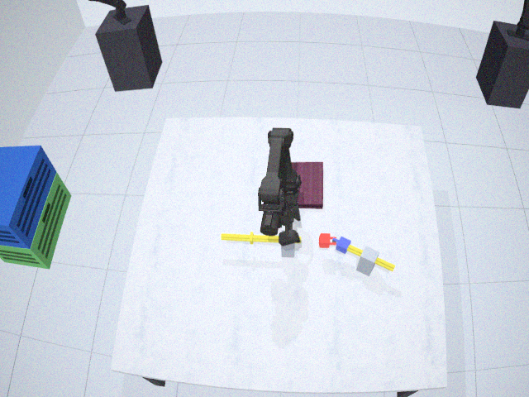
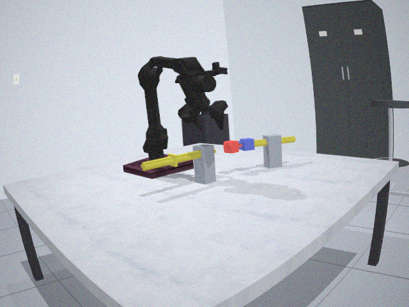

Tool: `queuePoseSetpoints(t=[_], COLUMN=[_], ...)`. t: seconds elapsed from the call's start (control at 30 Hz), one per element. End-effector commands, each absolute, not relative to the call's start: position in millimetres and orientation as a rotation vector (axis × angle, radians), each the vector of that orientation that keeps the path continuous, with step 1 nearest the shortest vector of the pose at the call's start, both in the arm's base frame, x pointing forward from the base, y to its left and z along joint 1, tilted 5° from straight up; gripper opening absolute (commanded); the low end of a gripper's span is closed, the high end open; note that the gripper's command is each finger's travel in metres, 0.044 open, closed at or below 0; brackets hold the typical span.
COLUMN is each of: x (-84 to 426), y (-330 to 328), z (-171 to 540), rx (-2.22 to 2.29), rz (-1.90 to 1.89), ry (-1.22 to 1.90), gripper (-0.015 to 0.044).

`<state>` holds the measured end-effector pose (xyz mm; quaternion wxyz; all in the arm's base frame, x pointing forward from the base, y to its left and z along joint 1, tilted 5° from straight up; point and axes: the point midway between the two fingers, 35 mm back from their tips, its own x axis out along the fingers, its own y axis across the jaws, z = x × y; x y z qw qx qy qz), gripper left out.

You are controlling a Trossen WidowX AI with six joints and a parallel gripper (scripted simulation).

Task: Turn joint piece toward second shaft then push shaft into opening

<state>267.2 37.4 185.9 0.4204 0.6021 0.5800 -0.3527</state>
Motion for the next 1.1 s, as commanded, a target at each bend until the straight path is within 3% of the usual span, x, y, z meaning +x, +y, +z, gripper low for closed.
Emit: queuePoseSetpoints(t=[0.0, 0.3, 0.57, 0.83, 1.07], x=[264.6, 267.9, 286.5, 264.8, 256.9], y=[47.1, 39.0, -71.5, -172.3, -190.8], z=[182.2, 183.1, 191.8, 195.9, 196.5], rx=[1.56, 1.546, 1.326, 1.111, 1.069], rz=[-0.916, -0.903, -0.782, -0.731, -0.719], ry=[1.473, 1.464, 1.376, 1.369, 1.376], gripper=[0.044, 0.044, 0.044, 0.044, 0.044])
